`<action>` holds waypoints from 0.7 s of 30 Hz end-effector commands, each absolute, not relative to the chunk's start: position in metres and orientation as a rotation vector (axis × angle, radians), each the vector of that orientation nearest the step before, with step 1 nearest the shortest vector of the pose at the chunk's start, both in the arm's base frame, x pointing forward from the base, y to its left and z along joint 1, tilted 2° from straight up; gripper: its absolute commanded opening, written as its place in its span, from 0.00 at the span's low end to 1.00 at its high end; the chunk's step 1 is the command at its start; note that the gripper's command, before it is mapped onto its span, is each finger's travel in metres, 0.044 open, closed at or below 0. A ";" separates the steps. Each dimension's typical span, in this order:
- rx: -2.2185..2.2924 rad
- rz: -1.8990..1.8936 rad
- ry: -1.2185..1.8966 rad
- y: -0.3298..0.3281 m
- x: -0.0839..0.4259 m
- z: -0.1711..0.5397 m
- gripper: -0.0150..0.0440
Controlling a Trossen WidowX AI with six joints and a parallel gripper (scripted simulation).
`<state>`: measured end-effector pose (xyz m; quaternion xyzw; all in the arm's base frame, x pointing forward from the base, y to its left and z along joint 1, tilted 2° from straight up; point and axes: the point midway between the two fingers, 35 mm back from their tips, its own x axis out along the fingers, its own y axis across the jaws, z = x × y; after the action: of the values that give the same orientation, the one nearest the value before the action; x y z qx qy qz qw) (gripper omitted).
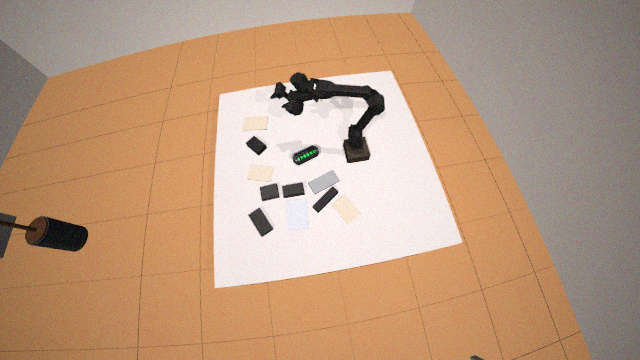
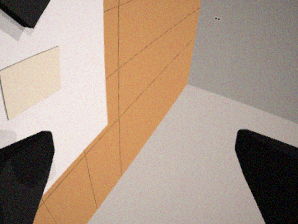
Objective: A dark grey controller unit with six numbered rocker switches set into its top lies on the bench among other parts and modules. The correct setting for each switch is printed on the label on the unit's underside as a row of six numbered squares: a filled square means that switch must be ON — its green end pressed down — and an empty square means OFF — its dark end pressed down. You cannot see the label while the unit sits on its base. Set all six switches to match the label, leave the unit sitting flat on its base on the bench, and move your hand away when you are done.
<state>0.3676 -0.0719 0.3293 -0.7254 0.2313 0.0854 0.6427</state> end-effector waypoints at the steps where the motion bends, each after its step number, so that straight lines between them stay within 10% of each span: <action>1: -1.653 0.194 0.527 -0.072 0.368 0.329 0.89; 15: -0.978 0.376 0.877 0.019 0.341 0.176 0.26; 21: -0.708 0.323 1.156 0.056 0.289 0.101 0.25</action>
<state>0.3252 0.0375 0.1482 -0.3969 0.4496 0.1726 0.7814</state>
